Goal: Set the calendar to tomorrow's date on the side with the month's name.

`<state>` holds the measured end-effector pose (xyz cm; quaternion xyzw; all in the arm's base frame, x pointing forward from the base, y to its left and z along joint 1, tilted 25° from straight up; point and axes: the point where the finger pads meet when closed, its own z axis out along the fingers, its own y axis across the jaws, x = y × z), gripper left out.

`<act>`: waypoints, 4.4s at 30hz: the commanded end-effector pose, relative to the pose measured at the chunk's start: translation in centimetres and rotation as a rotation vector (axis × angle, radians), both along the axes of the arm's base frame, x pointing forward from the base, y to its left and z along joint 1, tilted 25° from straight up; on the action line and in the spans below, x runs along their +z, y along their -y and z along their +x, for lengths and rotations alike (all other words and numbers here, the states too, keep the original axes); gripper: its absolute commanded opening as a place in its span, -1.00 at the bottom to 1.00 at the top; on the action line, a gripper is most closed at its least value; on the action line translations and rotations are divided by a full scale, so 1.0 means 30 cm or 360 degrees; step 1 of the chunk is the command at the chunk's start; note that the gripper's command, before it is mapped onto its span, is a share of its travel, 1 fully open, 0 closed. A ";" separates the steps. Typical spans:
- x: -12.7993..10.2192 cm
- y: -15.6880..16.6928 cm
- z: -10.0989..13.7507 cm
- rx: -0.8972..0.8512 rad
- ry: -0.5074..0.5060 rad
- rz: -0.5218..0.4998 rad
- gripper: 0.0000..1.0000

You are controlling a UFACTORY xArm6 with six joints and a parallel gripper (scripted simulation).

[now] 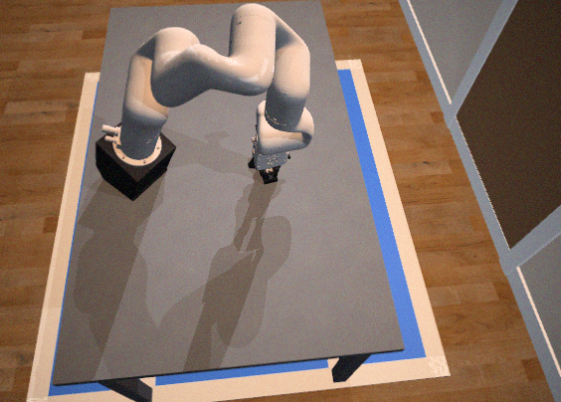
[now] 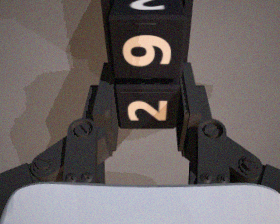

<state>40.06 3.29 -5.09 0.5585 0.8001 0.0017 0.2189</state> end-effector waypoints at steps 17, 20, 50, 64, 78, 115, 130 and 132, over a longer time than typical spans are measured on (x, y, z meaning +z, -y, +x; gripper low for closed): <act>0.002 -0.001 0.002 0.0001 0.0003 0.0001 -0.43; 0.002 -0.001 0.002 0.0001 0.0003 0.0001 -0.43; 0.002 -0.001 0.002 0.0001 0.0003 0.0001 -0.43; 0.002 -0.001 0.002 0.0001 0.0003 0.0001 -0.34; 0.002 -0.001 0.002 0.0001 0.0003 0.0001 -0.01; 0.271 -0.073 -0.103 0.0001 0.0003 0.0001 -0.01; 0.273 -0.074 -0.104 0.0001 0.0003 0.0001 1.00; 0.273 -0.074 -0.104 0.0001 0.0003 0.0001 1.00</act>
